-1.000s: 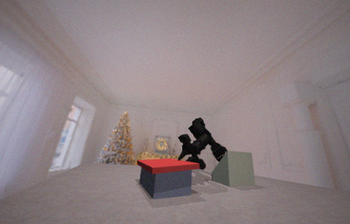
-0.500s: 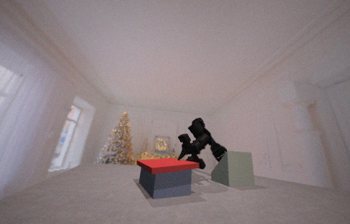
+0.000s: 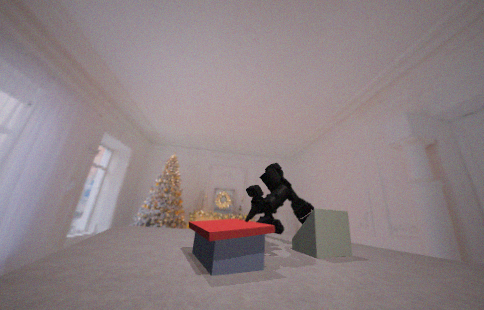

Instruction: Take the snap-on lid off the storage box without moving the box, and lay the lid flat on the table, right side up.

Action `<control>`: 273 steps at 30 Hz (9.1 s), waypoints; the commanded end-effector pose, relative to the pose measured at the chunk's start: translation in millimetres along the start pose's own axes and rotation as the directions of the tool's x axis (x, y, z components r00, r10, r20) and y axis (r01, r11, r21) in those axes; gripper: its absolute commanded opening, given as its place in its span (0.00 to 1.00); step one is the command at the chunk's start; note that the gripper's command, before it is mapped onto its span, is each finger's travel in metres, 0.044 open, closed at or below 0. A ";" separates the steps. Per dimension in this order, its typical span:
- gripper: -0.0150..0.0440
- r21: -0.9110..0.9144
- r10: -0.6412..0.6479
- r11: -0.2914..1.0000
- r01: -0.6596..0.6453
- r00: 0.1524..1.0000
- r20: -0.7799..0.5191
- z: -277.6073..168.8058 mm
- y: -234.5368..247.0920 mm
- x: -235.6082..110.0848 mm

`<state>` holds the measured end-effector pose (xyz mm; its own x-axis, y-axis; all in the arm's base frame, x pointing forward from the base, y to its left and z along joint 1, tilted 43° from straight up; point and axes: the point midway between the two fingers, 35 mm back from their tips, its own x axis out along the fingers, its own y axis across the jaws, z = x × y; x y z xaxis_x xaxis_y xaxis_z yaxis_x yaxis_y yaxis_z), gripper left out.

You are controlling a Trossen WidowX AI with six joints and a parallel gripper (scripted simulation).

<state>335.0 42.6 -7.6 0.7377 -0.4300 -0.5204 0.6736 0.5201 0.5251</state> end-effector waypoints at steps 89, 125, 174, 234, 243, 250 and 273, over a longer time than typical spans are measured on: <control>0.25 -0.002 0.001 1.000 -0.001 1.000 -0.006 0.1 31.3 -12.8; 0.25 0.000 0.002 1.000 -0.002 1.000 -0.006 0.2 86.8 -20.7; 0.25 0.001 0.002 1.000 -0.002 1.000 -0.008 0.2 140.8 -55.5; 0.25 -0.004 0.000 1.000 0.000 1.000 -0.005 105.0 130.3 -62.3; 0.25 -0.005 0.000 1.000 0.000 1.000 -0.005 122.9 129.2 -63.7; 0.25 -0.005 0.000 1.000 0.000 1.000 -0.004 136.9 128.2 -64.8; 0.25 -0.007 0.000 1.000 0.000 1.000 -0.003 182.9 125.3 -68.6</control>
<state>377.0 4.6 205.9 0.7229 -0.4407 -0.5321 0.6887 0.5218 0.5034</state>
